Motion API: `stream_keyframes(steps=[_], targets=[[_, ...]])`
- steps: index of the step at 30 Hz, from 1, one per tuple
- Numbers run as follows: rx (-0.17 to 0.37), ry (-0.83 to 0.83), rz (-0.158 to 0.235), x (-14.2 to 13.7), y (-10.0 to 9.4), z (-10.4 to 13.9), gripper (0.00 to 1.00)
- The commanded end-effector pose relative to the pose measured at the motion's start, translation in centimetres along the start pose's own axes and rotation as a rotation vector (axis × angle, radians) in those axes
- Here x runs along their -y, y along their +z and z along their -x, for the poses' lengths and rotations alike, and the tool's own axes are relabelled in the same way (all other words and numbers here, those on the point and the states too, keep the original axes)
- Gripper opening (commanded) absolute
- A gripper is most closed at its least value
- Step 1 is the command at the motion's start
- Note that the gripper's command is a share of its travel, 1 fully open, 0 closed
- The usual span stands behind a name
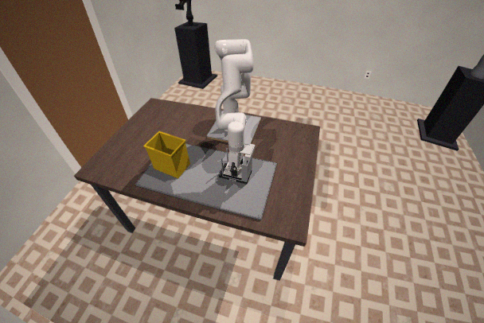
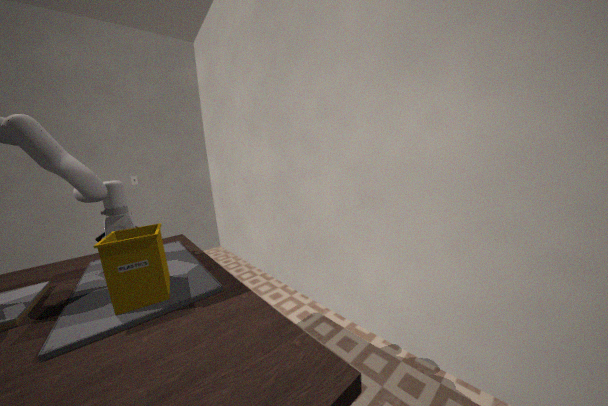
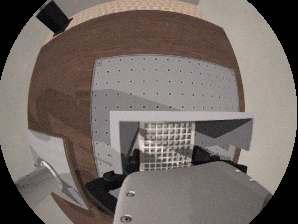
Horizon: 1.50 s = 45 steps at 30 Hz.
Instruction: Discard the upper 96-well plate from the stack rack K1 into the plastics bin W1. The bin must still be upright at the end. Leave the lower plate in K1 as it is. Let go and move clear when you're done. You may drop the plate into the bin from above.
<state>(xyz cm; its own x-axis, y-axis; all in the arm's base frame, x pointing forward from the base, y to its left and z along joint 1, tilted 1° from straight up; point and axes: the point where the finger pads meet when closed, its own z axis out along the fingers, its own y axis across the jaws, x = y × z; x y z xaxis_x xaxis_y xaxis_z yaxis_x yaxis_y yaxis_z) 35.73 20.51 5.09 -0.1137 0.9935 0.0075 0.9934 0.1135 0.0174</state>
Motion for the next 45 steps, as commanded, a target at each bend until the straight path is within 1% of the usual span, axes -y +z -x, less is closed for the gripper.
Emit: stream_keyframes(steps=[1,18,19,45], targets=[[-0.001,0.000,0.003,-0.13,0.15,-0.05,1.00],[-0.001,0.000,0.003,-0.13,0.15,-0.05,1.00],[-0.001,0.000,0.003,-0.12,0.08,-0.05,0.00],[-0.001,0.000,0.003,-0.12,0.08,-0.05,0.00]])
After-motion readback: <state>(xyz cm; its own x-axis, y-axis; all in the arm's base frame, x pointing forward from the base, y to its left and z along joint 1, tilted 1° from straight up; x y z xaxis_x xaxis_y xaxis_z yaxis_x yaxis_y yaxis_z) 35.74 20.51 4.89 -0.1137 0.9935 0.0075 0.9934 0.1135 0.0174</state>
